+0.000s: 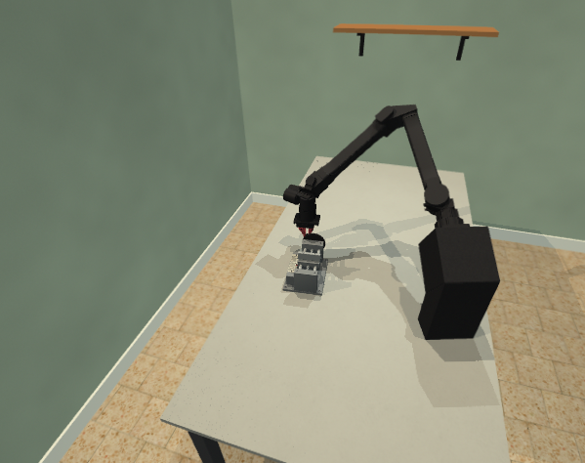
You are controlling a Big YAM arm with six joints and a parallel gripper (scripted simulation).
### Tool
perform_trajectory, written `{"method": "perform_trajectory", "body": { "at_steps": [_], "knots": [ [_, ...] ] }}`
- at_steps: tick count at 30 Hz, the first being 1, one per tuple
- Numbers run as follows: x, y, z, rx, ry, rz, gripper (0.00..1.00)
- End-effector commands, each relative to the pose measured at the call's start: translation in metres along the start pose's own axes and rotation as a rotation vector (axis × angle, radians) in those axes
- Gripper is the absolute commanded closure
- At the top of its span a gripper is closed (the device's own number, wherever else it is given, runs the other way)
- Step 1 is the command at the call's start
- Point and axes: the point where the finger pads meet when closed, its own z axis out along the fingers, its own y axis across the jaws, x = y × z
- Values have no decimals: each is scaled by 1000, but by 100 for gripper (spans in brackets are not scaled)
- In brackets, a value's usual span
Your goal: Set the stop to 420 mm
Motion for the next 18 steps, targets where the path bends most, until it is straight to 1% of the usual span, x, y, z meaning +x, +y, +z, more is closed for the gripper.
{"method": "perform_trajectory", "body": {
  "at_steps": [1,4,6,13,18],
  "knots": [
    [-9,12,11,-17,-9,21,94],
    [-1,1,20,-5,-3,5,94],
    [-2,1,23,-6,-3,7,94],
    [-6,4,24,-13,-7,15,94],
    [1,-8,30,-2,-1,1,94]
  ]
}}
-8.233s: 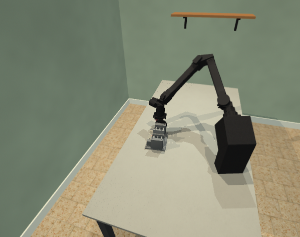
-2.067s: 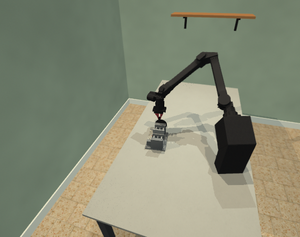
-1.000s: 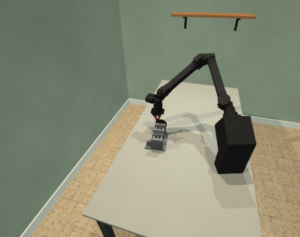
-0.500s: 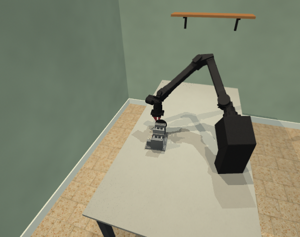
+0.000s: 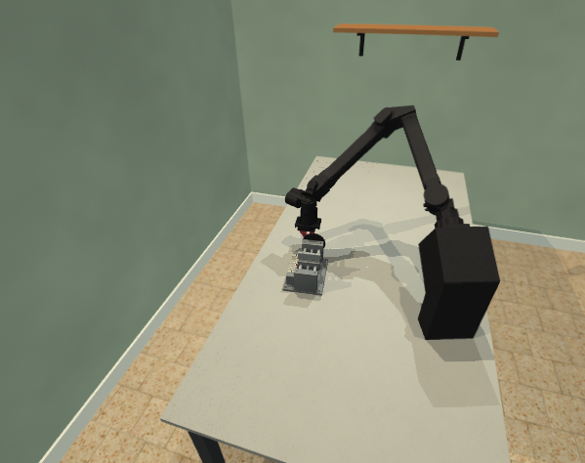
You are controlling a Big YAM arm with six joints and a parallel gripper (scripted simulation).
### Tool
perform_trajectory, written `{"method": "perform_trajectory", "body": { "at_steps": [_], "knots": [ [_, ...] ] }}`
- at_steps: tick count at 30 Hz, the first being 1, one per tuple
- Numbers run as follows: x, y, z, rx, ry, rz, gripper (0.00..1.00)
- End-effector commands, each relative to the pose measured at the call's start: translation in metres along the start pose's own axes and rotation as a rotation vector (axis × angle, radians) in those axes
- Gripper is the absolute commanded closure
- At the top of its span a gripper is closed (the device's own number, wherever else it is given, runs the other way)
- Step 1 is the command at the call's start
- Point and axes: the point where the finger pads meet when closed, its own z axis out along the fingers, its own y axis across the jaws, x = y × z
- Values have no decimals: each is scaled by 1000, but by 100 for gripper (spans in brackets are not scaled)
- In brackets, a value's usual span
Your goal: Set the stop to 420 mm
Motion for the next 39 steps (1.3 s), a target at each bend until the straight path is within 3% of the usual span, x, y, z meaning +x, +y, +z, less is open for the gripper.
{"method": "perform_trajectory", "body": {
  "at_steps": [1,27,39],
  "knots": [
    [1,-4,16,0,1,0,94],
    [1,-28,28,0,1,0,94],
    [-10,-34,22,-7,-10,17,94]
  ]
}}
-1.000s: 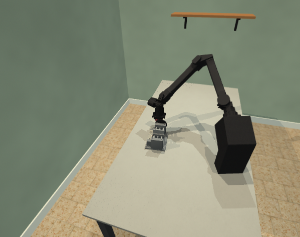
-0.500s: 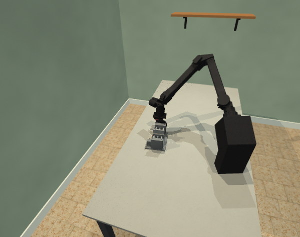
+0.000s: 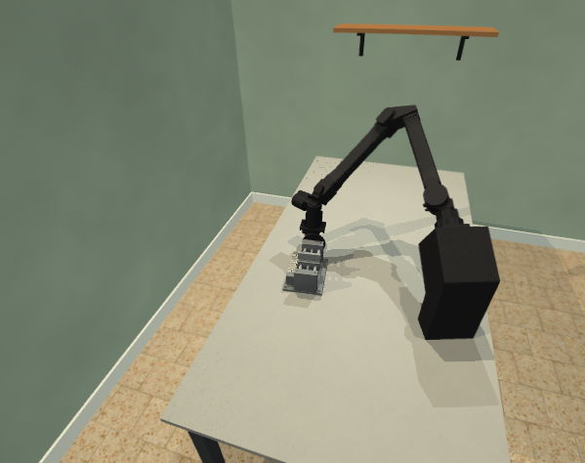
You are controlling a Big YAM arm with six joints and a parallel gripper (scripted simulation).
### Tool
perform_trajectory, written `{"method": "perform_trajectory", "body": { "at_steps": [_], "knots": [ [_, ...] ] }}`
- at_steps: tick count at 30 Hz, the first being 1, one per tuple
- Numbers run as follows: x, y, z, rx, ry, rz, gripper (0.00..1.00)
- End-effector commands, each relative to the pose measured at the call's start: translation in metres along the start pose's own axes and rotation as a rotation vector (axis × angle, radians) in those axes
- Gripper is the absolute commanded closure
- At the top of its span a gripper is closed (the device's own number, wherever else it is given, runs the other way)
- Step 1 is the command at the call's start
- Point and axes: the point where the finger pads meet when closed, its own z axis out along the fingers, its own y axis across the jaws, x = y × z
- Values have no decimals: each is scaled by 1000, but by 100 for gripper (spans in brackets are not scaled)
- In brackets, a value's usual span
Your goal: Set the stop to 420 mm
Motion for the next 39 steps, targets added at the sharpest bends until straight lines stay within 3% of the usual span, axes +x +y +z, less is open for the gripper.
{"method": "perform_trajectory", "body": {
  "at_steps": [1,21,24,28,39],
  "knots": [
    [-10,-18,7,29,-13,10,94],
    [-14,-26,3,23,-17,18,94],
    [-4,-29,9,38,-7,-1,94],
    [-14,-28,1,23,-17,19,94],
    [-8,-38,0,32,-11,13,94]
  ]
}}
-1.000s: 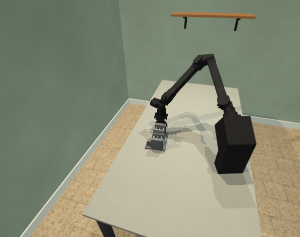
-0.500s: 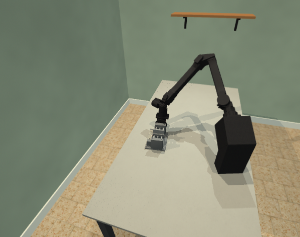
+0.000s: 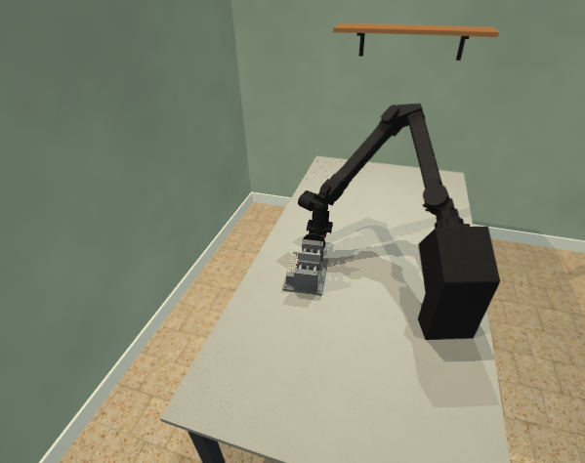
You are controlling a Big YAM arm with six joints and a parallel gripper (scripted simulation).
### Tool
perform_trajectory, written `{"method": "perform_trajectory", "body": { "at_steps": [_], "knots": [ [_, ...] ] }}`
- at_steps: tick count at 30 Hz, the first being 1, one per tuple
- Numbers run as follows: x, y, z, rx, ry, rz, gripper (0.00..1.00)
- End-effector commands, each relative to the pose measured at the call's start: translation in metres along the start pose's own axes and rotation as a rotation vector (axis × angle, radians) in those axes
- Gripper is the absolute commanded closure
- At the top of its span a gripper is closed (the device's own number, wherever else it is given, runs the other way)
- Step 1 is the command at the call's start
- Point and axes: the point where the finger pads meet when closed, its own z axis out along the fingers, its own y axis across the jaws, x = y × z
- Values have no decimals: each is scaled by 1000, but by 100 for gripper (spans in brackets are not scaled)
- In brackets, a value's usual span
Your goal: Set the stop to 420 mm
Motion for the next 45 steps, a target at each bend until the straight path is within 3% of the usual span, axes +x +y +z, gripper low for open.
{"method": "perform_trajectory", "body": {
  "at_steps": [1,7,12,33,41,45],
  "knots": [
    [-8,-8,2,14,-14,15,94],
    [-3,-9,4,27,-6,8,94],
    [0,7,-1,7,-6,4,94],
    [-1,7,-2,6,-7,5,94],
    [-7,-7,-16,-11,-16,23,94],
    [-10,-16,-15,0,-18,28,94]
  ]
}}
